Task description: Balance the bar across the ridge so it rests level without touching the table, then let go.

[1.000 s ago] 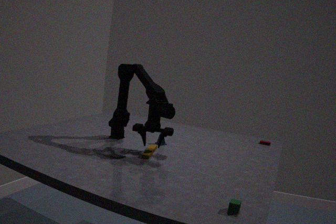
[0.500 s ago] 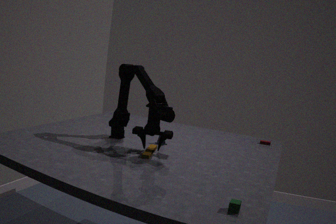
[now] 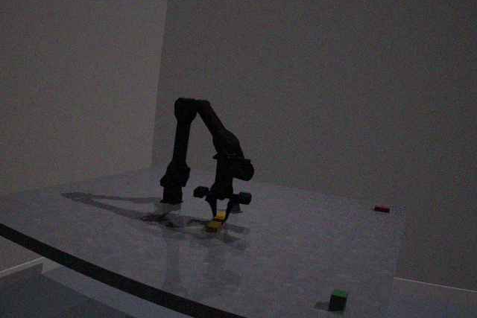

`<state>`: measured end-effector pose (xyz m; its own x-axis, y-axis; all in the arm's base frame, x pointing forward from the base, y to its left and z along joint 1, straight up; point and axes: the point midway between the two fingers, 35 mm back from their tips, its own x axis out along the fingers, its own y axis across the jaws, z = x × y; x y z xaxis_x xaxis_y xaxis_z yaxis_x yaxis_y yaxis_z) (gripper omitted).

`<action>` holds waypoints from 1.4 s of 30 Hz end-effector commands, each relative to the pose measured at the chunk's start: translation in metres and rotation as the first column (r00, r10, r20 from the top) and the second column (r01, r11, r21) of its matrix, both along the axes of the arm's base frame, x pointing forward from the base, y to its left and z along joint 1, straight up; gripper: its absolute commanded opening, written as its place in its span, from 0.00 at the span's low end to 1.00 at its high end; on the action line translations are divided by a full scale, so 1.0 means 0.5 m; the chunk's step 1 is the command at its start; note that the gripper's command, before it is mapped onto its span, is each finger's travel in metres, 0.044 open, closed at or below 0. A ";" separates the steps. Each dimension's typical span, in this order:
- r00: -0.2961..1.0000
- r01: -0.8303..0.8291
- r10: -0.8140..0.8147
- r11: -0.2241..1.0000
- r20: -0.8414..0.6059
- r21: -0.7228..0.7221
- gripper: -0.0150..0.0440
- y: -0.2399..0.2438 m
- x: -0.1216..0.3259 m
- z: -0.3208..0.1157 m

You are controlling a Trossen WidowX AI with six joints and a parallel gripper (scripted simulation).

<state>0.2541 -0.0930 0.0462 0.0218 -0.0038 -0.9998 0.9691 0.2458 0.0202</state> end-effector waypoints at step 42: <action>1.000 0.003 -0.003 1.000 -0.001 -0.003 0.25 -0.002 0.001 0.185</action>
